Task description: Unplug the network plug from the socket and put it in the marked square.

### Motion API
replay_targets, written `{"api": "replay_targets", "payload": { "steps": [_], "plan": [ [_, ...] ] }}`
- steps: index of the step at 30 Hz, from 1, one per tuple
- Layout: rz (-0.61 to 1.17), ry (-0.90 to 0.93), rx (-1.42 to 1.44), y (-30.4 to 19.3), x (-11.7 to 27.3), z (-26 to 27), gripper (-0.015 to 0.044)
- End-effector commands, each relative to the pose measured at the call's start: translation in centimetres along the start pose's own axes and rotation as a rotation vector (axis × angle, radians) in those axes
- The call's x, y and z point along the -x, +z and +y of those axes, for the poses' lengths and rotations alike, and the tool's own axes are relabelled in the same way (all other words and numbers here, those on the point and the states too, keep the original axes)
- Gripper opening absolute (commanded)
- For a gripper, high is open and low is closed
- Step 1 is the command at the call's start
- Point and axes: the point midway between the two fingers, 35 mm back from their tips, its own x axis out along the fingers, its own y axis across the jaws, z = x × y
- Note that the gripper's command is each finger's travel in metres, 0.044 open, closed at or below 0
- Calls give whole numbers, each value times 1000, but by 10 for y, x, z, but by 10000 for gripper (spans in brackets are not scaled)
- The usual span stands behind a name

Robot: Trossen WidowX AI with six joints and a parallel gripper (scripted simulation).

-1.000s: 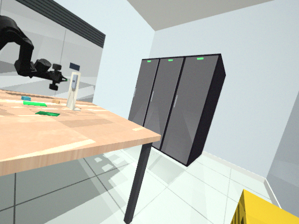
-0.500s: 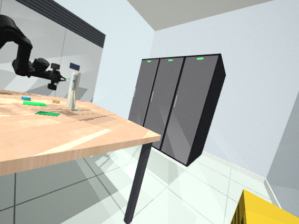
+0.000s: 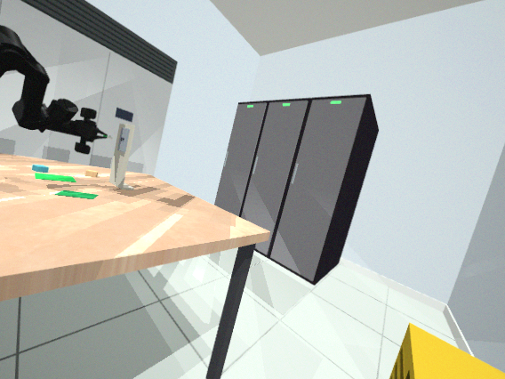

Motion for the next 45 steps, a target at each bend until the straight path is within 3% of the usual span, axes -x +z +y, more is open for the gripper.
{"api": "replay_targets", "payload": {
  "steps": [1,21,45],
  "plan": [
    [0,1,-3,-1,4,0,0],
    [0,0,0,-3,11,2,0],
    [2,0,-5,-8,30,58,0]
  ]
}}
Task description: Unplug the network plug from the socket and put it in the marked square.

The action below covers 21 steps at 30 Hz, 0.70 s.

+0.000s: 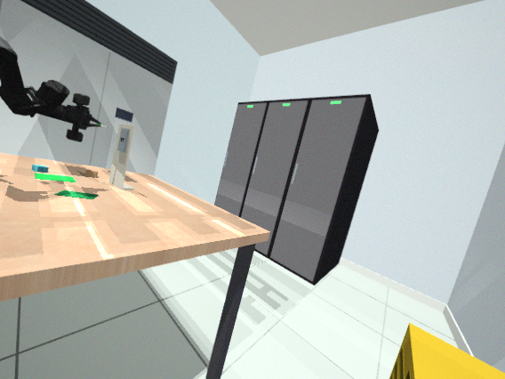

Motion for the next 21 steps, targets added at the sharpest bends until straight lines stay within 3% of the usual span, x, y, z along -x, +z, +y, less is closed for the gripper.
{"api": "replay_targets", "payload": {
  "steps": [1,7,21],
  "plan": [
    [-9,13,-6,2,4,15,0],
    [-1,-5,-12,-1,4,13,0],
    [105,-400,-84,-57,4,-64,0]
  ]
}}
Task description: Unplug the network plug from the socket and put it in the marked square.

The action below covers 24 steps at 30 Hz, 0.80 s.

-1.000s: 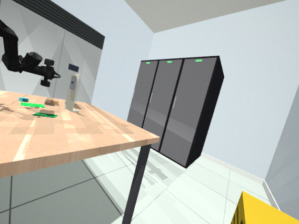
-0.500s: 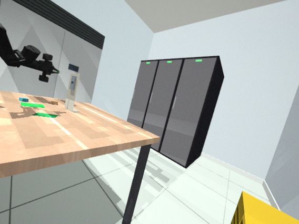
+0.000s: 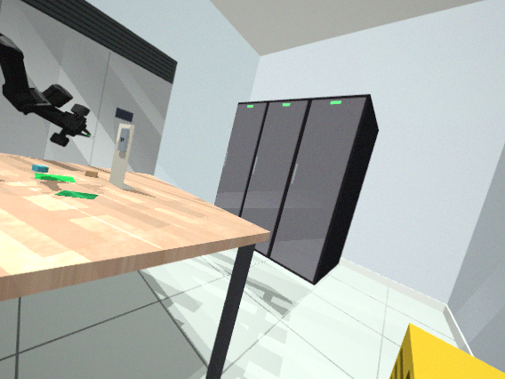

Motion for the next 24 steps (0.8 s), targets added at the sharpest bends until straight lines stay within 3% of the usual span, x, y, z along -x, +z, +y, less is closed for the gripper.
{"api": "replay_targets", "payload": {
  "steps": [1,19,24],
  "plan": [
    [12,-116,-16,-13,-6,-21,0],
    [-58,-579,22,-42,8,-117,0],
    [-81,-633,39,-42,12,-128,0]
  ]
}}
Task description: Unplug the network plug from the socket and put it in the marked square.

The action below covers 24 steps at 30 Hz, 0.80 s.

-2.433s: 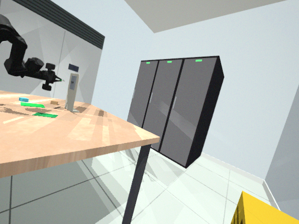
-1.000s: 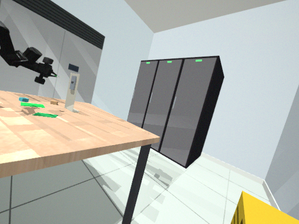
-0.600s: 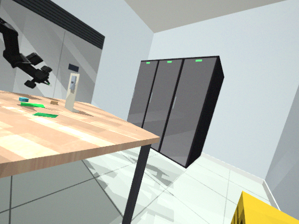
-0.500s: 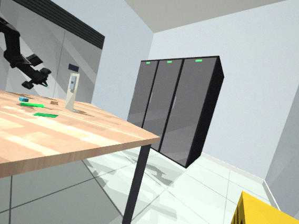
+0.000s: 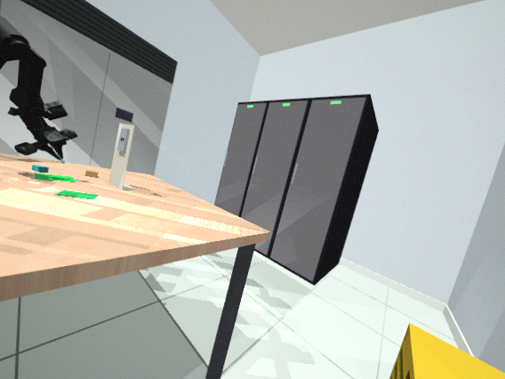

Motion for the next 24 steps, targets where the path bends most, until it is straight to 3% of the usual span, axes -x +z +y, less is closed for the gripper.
{"api": "replay_targets", "payload": {
  "steps": [1,24],
  "plan": [
    [-23,-28,1,-1,-1,-3,0],
    [-21,-29,1,-1,-22,-15,0]
  ]
}}
